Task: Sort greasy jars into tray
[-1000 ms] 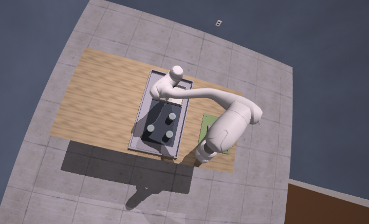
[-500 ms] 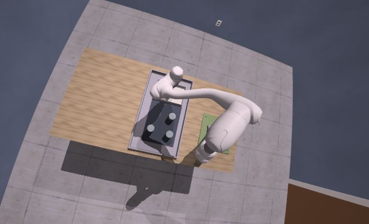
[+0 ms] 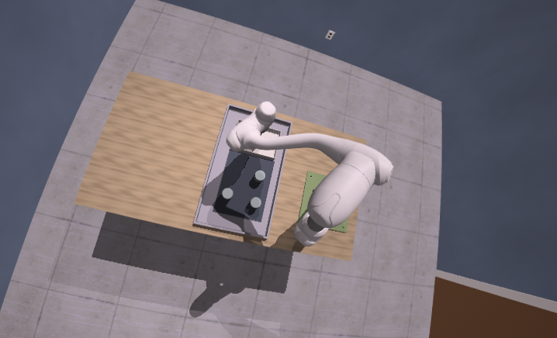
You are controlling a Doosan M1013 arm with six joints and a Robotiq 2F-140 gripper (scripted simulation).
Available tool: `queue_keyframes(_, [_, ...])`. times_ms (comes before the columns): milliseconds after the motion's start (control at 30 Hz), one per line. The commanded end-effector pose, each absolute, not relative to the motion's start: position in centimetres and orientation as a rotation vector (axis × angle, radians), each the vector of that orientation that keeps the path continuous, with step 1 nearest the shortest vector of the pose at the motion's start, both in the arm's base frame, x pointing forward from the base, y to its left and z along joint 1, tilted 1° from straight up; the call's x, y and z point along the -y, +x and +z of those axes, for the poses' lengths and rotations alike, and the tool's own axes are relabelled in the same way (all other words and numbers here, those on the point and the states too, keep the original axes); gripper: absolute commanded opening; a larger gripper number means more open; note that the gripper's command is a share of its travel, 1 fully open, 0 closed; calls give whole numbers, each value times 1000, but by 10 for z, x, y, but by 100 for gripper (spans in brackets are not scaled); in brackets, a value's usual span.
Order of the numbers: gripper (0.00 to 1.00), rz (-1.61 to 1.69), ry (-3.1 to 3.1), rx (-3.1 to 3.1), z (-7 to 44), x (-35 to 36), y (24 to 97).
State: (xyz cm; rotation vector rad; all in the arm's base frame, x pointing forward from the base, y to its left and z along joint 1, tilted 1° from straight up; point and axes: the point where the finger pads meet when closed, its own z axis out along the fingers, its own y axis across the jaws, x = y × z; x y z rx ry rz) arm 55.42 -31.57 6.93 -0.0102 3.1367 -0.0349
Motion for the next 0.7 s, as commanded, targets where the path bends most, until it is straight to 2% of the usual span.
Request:
queue_keyframes(0, [0, -25, -13, -3141, 58, 314, 551])
queue_keyframes(300, [0, -25, -13, -3141, 55, 314, 551])
queue_keyframes(333, [100, -25, -13, -3141, 55, 314, 551])
queue_keyframes(667, [100, -25, -13, -3141, 55, 314, 551])
